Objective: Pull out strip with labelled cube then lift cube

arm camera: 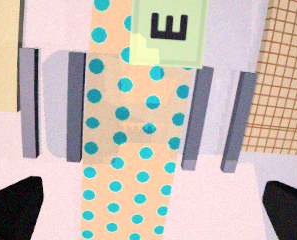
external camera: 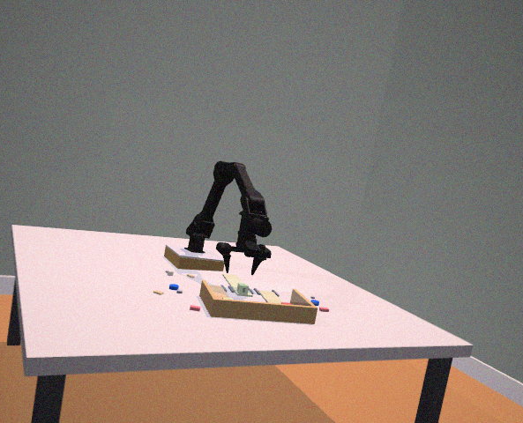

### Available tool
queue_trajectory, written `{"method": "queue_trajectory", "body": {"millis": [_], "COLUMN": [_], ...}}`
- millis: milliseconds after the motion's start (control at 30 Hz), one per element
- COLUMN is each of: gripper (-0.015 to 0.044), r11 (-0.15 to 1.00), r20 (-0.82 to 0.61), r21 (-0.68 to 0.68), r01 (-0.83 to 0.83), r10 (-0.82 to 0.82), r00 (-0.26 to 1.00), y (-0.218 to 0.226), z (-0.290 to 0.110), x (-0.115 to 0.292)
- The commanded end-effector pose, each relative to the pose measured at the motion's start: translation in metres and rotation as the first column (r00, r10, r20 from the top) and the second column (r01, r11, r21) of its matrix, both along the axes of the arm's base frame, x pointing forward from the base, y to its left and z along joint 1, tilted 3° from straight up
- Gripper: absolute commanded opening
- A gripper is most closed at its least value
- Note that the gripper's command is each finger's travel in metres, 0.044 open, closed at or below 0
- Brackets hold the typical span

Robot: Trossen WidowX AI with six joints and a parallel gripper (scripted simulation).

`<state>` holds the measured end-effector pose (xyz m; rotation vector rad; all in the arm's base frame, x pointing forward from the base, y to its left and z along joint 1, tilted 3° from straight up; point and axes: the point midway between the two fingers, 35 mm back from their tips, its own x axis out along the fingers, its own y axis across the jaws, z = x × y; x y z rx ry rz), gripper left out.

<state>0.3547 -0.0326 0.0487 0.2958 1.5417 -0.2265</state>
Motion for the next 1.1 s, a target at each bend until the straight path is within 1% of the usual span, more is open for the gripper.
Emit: {"method": "queue_trajectory", "body": {"millis": [0, 500, 733, 1067], "gripper": [0.044, 0.044, 0.0256, 0.025], "r11": [1.0, 1.0, 1.0, 1.0], "r20": [0.005, 0.009, 0.009, 0.009], "r21": [0.0, -0.002, -0.002, -0.002], "r01": [-0.003, -0.003, -0.003, -0.003], "r10": [0.003, 0.003, 0.003, 0.003], "r00": [1.0, 1.0, 1.0, 1.0], "y": [-0.006, -0.023, -0.022, -0.022], "z": [0.003, 0.013, 0.004, -0.012], "x": [0.014, 0.057, 0.058, 0.058]}}
